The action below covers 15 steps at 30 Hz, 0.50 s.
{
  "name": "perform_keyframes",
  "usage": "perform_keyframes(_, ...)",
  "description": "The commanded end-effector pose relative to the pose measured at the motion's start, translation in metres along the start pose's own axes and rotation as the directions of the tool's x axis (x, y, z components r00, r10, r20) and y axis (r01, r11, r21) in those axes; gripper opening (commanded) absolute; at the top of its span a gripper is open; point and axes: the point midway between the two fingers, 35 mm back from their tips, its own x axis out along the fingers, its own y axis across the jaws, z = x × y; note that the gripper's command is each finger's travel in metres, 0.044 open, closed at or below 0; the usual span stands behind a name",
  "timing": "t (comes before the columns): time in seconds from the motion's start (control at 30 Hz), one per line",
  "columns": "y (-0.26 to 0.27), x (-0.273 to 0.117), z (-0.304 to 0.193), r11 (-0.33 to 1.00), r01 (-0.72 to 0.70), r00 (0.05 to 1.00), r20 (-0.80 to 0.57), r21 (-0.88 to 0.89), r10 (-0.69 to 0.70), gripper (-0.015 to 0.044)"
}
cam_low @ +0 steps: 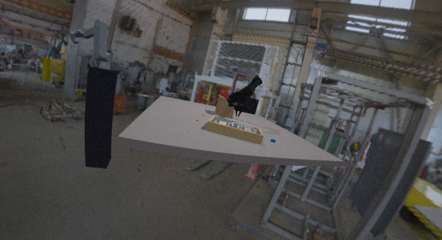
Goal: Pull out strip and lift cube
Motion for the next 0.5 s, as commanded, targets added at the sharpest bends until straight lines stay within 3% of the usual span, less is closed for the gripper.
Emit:
perform_keyframes(0.0,0.001,-0.002,0.018,0.991,0.004,1.0,0.005,0.137,-0.005,0.0131)
perform_keyframes(0.37,0.004,-0.005,0.056,0.989,0.004,1.0,0.007,0.149,-0.005,0.042)
perform_keyframes(0.47,0.005,-0.006,0.067,0.989,0.004,1.0,0.008,0.149,-0.005,0.044)
